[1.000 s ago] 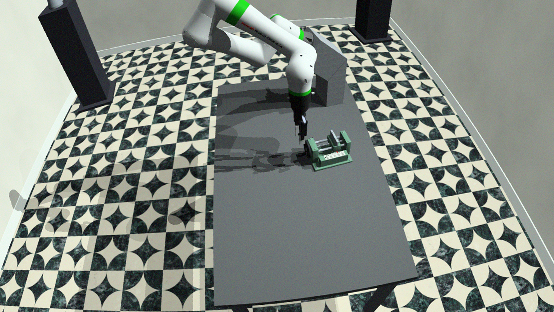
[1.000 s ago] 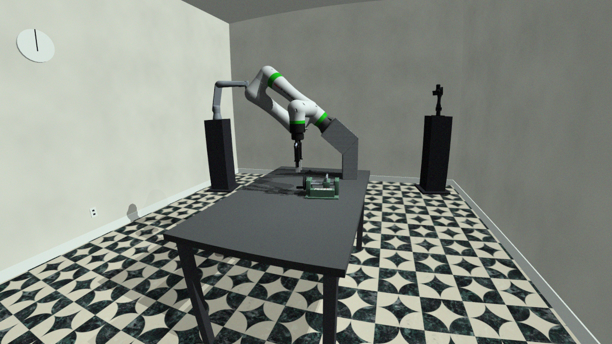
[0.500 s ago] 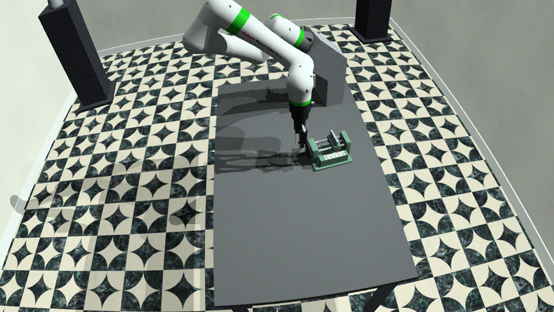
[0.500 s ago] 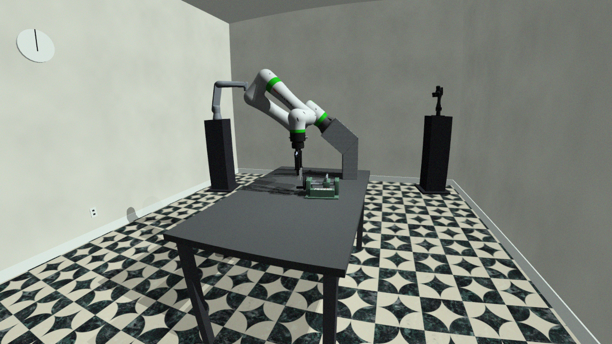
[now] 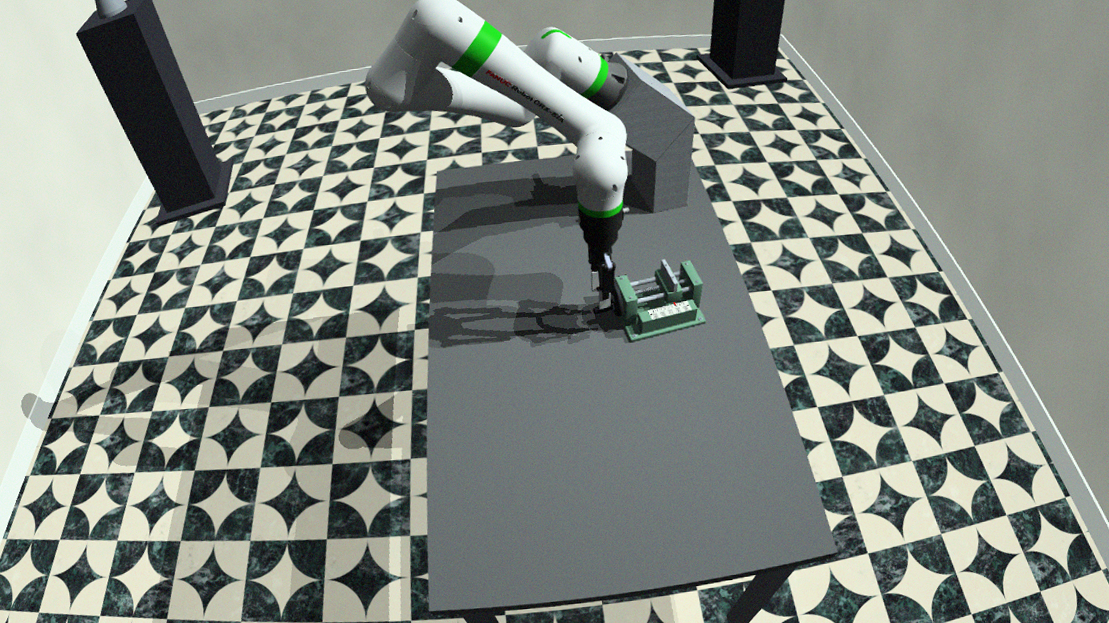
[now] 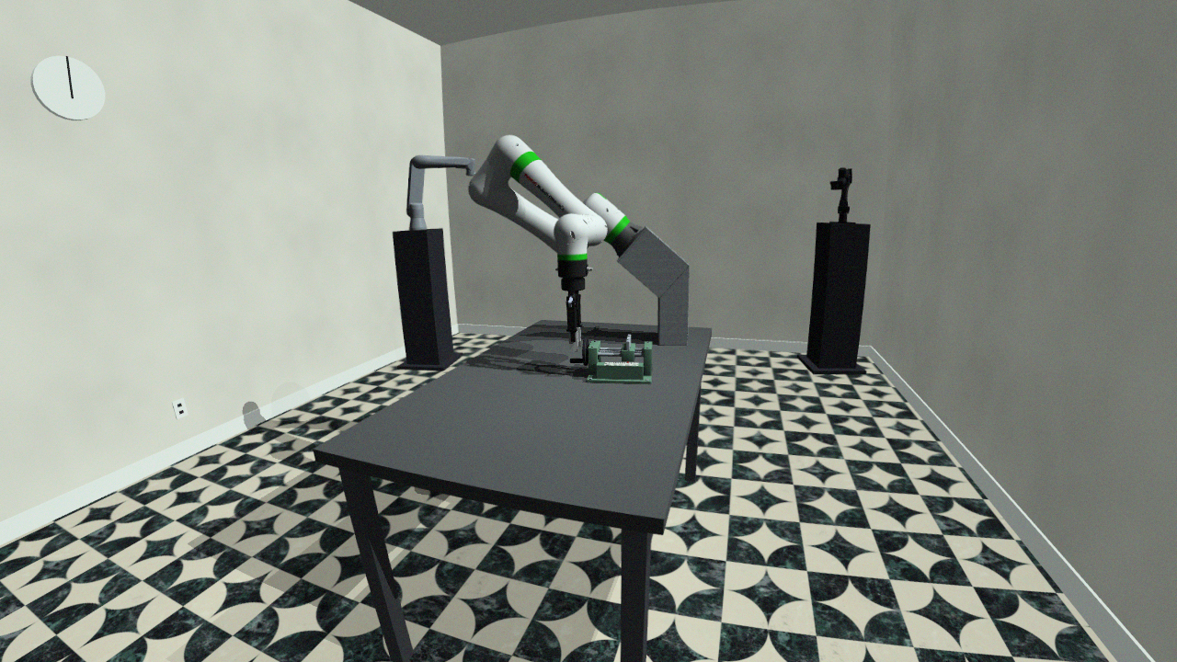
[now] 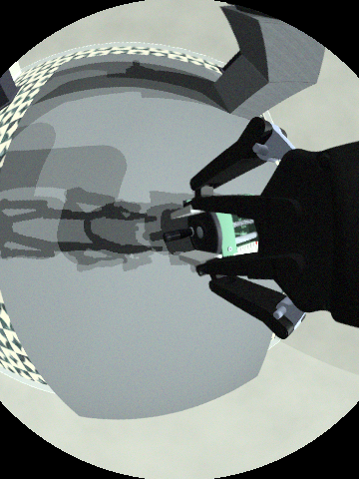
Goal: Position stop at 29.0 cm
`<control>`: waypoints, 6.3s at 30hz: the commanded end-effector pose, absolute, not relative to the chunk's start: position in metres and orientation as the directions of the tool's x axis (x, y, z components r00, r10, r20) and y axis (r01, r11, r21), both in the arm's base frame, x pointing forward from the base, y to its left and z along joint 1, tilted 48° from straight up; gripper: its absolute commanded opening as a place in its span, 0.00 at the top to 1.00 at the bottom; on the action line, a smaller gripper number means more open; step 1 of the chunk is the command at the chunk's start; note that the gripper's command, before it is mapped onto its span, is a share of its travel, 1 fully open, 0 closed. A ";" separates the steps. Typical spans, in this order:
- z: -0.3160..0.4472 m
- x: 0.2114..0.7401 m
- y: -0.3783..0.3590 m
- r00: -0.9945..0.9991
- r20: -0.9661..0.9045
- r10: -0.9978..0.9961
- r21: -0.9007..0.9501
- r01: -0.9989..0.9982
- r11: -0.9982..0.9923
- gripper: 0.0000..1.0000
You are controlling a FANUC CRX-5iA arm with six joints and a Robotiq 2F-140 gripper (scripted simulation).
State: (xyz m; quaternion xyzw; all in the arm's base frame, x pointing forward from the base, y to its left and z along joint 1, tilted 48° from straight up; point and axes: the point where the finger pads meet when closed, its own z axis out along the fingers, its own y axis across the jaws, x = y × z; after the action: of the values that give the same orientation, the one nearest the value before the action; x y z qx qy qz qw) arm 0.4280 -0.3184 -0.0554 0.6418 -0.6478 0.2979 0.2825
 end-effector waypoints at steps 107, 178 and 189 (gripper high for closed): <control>-0.092 0.430 -0.360 -0.017 0.749 -0.663 -0.024 -1.000 -0.002 0.96; -0.089 0.446 -0.357 -0.017 0.749 -0.663 -0.024 -1.000 -0.002 0.96; -0.088 0.450 -0.355 -0.017 0.749 -0.663 -0.024 -1.000 -0.002 0.96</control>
State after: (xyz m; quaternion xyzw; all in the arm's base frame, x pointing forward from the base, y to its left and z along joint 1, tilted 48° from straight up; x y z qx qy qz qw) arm 0.4489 -0.3560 -0.0881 0.6417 -0.6477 0.2984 0.2824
